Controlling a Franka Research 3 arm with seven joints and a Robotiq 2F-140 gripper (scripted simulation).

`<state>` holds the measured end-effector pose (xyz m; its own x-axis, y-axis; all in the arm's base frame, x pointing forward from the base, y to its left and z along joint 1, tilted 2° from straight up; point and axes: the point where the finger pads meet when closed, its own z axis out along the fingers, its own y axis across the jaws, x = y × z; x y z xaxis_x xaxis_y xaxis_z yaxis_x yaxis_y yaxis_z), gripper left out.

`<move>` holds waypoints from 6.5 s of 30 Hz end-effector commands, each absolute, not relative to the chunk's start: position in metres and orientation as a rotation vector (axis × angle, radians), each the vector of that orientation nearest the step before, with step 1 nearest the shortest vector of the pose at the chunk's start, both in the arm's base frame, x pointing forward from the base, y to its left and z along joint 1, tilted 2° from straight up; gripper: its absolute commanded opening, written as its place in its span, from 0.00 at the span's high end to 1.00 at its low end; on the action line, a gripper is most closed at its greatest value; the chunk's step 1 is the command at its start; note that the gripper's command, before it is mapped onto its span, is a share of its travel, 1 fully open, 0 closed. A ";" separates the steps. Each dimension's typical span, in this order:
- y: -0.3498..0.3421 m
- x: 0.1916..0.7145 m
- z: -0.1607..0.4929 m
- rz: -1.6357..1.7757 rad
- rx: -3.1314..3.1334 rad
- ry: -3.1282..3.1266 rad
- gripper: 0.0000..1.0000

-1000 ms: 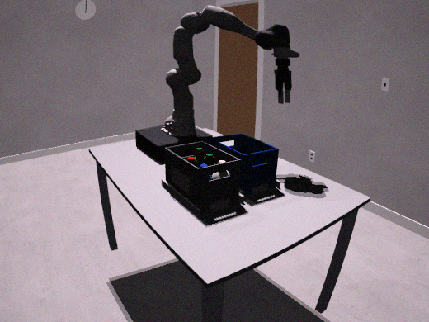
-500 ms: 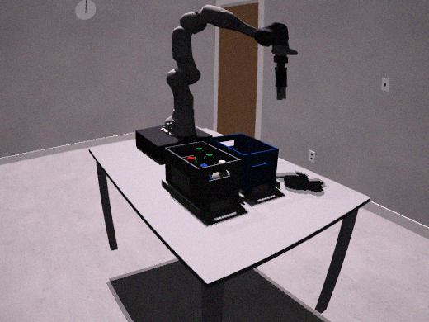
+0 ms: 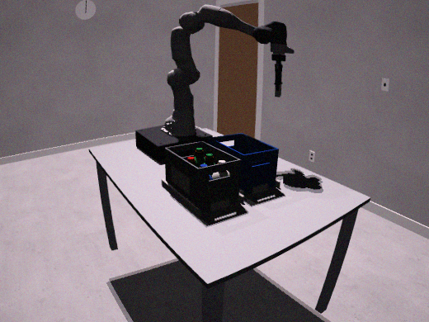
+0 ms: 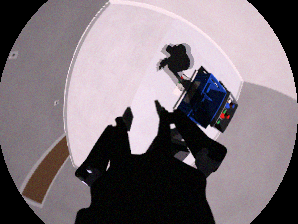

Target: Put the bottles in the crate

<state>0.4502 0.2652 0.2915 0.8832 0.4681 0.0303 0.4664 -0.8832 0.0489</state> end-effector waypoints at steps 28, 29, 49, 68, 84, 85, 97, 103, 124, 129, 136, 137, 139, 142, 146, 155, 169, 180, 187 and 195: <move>0.248 0.455 0.282 0.038 3.029 0.688 0.62; 0.244 0.458 0.280 0.039 3.041 0.638 0.62; 0.175 0.501 0.241 0.034 3.115 0.005 0.62; 0.110 0.541 0.205 0.054 3.101 -0.309 0.62; 0.056 0.574 0.175 0.054 3.101 -0.309 0.62; 0.052 0.577 0.173 0.054 3.101 -0.309 0.62; 0.050 0.578 0.171 0.054 3.101 -0.309 0.62; 0.050 0.578 0.171 0.054 3.101 -0.309 0.62; 0.050 0.578 0.171 0.054 3.101 -0.309 0.62; 0.050 0.578 0.171 0.054 3.101 -0.309 0.62; 0.050 0.578 0.171 0.054 3.101 -0.309 0.62; 0.050 0.578 0.171 0.054 3.101 -0.309 0.62; 0.050 0.578 0.171 0.054 3.101 -0.309 0.62; 0.050 0.578 0.171 0.054 3.101 -0.309 0.62; 0.050 0.578 0.171 0.054 3.101 -0.309 0.62; 0.050 0.578 0.171 0.054 3.101 -0.309 0.62; 0.050 0.578 0.171 0.054 3.101 -0.309 0.62; 0.050 0.578 0.171 0.054 3.101 -0.309 0.62; 0.050 0.578 0.171 0.054 3.101 -0.309 0.62; 0.050 0.578 0.171 0.054 3.101 -0.309 0.62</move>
